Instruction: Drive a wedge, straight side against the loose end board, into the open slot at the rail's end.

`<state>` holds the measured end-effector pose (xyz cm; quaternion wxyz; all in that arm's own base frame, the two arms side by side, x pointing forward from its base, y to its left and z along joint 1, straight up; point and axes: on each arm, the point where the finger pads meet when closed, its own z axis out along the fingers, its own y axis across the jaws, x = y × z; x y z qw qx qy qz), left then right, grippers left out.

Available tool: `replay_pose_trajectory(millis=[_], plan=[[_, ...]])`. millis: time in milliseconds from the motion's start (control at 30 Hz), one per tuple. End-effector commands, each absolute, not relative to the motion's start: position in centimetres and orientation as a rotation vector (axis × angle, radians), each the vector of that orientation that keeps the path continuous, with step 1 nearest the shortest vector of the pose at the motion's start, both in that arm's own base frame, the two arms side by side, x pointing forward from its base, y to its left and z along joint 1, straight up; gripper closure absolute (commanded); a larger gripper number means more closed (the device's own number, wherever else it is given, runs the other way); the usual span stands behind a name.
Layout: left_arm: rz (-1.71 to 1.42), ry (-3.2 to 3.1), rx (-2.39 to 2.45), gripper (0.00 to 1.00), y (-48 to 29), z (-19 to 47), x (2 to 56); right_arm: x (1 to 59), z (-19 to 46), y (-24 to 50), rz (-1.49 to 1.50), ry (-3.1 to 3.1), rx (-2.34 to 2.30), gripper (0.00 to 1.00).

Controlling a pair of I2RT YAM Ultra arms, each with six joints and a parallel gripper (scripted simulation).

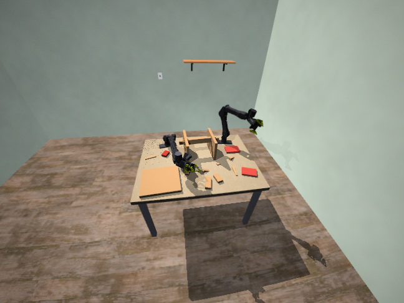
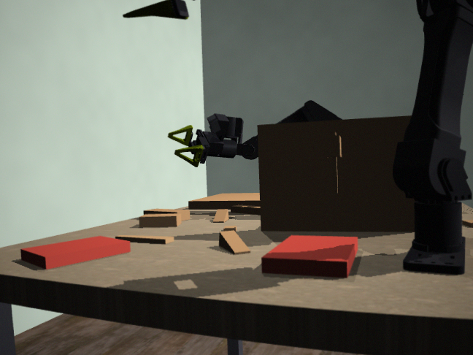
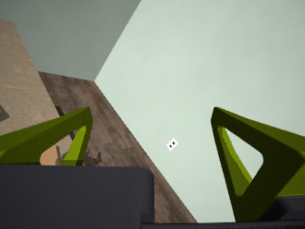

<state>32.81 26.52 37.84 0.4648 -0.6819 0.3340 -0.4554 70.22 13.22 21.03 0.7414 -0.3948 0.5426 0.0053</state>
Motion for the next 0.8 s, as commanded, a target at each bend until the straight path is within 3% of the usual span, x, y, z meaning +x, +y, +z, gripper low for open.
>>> replay_pose_trajectory(millis=[0, 533, 567, 600, 767], plan=[[-1.119, 0.82, -1.66, 0.0, 26.4, 38.3, 32.8, 70.1, 22.2, 13.2, 0.003, 1.169, -0.863, 0.0], [-1.119, 0.82, -1.66, 0.0, 26.4, 38.3, 32.8, 70.1, 22.2, 13.2, 0.003, 1.169, -0.863, 0.0], [-1.112, 0.852, -1.59, 0.0, 25.2, 39.9, 32.9, 69.7, 27.5, 11.9, -0.049, 1.086, -0.825, 0.0], [-1.093, 0.866, -1.597, 0.0, 25.2, 39.0, 32.9, 69.7, 24.0, 11.8, -0.014, 1.175, -0.827, 0.0], [-0.973, 0.988, -1.482, 0.0, 24.0, 39.1, 33.8, 68.9, 26.0, 12.1, 0.022, 1.261, -0.77, 0.0]])
